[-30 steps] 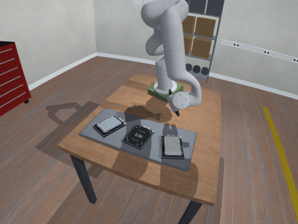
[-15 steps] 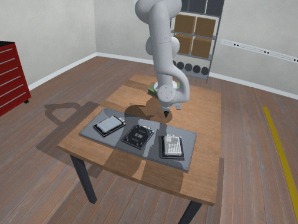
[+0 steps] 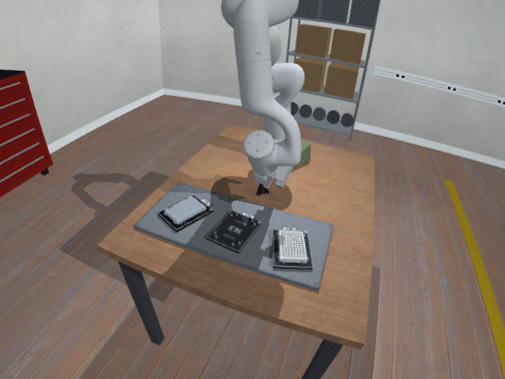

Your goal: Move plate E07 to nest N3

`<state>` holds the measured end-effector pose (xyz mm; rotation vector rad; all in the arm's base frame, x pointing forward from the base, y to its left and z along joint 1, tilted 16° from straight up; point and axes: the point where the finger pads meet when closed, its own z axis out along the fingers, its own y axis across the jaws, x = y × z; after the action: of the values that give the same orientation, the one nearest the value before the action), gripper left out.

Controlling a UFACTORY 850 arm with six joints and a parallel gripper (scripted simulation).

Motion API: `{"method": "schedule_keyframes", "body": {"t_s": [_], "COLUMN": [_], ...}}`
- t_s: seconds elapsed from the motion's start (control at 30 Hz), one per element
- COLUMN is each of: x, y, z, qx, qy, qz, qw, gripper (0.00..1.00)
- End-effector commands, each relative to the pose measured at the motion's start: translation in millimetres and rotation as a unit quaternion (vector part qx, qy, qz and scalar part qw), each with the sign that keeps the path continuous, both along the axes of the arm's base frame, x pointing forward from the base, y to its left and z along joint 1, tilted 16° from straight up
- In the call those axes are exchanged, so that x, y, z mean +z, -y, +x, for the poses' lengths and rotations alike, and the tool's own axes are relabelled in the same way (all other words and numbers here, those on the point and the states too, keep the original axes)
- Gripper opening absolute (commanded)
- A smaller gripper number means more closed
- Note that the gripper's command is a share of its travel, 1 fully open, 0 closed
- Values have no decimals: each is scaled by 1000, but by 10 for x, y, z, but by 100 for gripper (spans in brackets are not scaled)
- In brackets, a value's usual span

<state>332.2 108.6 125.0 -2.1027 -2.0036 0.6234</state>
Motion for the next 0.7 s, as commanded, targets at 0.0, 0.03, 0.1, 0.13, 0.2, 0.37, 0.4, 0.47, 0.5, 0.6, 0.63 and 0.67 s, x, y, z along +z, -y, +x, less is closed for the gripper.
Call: {"method": "schedule_keyframes", "body": {"t_s": [0.0,0.03,0.1,0.13,0.2,0.37,0.4,0.47,0.5,0.6,0.63,0.67], "x": [32,42,53,53,75,109,121,134,147,174,188,188], "y": [123,163,203,203,284,406,448,492,534,623,666,666], "z": [105,133,161,161,216,295,320,346,370,418,440,440], "qx": [-69,-83,-98,-98,-128,-196,-210,-237,-252,-293,-307,-307], "qy": [40,47,55,55,69,101,107,119,126,143,149,149], "qz": [-14,-16,-18,-18,-22,-31,-33,-36,-37,-41,-43,-43], "qw": [997,995,994,994,989,975,971,964,959,945,939,939], "gripper": [100,100,100,100,100,100,100,100,100,100,100,100]}}
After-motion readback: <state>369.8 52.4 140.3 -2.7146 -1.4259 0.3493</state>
